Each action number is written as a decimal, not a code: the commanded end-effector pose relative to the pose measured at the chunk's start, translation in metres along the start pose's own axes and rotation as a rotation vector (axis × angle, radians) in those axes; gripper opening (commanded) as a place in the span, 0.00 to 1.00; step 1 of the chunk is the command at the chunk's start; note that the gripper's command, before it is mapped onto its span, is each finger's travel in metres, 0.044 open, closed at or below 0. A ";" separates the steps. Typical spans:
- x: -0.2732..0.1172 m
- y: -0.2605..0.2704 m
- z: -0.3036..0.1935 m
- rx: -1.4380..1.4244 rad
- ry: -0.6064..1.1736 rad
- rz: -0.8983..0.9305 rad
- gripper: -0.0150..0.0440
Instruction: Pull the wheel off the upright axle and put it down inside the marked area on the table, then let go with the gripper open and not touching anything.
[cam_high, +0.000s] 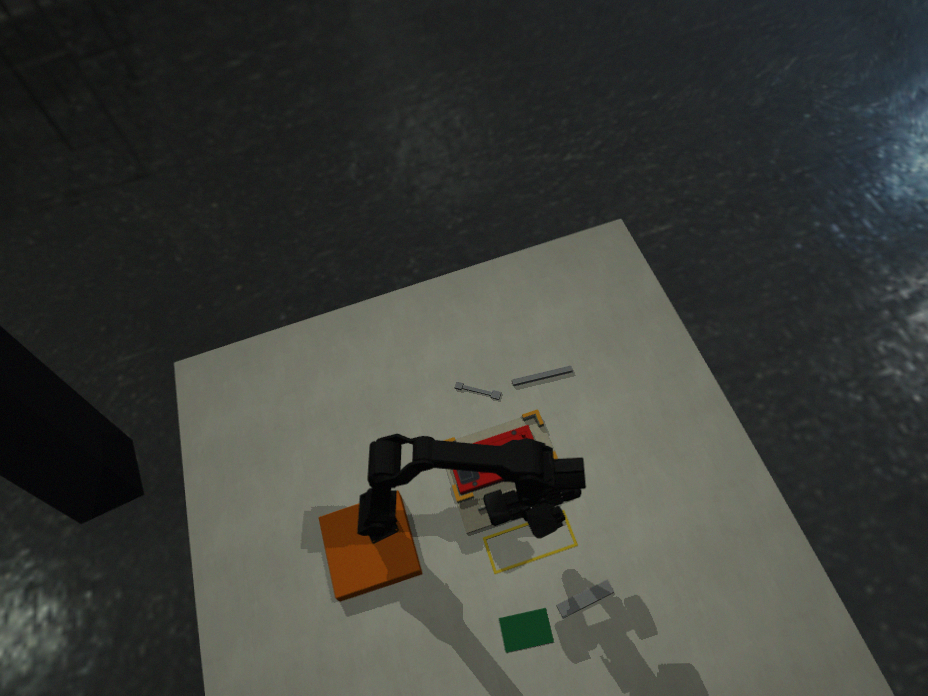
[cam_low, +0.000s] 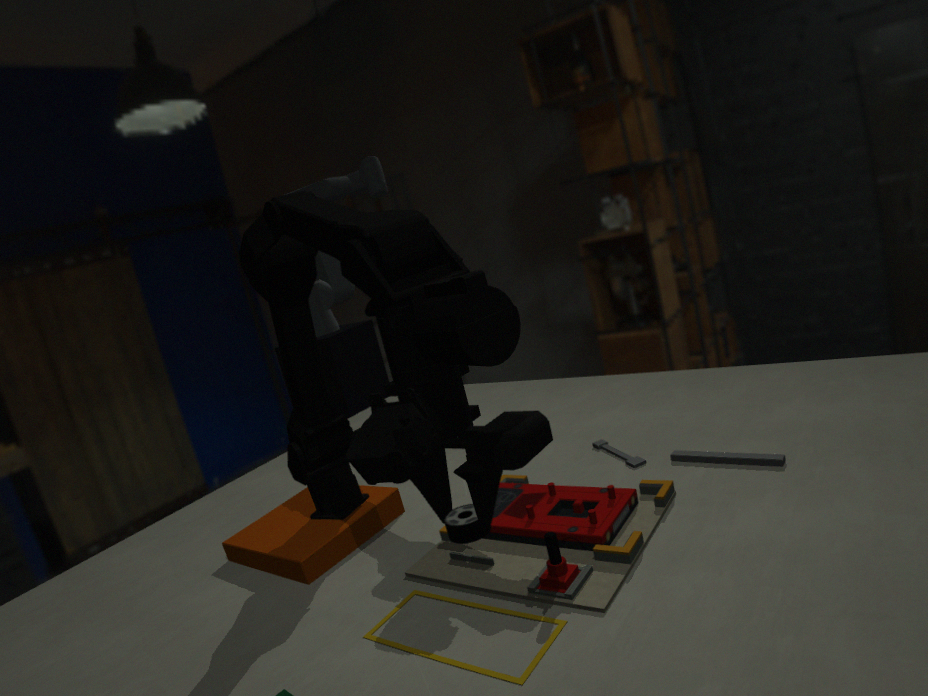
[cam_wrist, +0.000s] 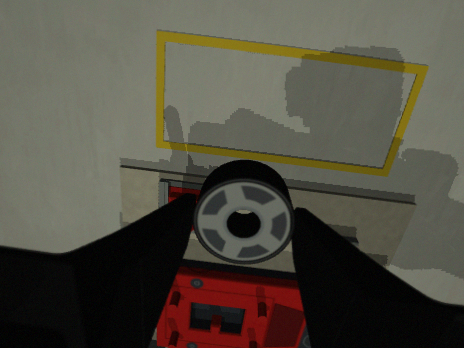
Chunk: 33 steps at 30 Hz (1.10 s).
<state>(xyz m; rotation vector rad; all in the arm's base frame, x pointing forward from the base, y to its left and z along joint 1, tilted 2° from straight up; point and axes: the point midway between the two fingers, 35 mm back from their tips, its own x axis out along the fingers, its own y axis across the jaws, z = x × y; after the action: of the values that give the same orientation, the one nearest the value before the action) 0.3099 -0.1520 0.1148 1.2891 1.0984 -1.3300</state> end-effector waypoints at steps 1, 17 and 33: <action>0.000 -0.011 0.011 -0.002 0.001 -0.002 0.25; 0.019 -0.024 0.025 -0.002 0.000 -0.002 0.25; 0.096 -0.024 0.025 -0.002 -0.001 -0.002 0.25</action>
<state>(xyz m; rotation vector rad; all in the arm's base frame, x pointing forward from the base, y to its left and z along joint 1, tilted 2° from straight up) 0.2869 -0.1788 0.0367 1.2888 1.0852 -1.3263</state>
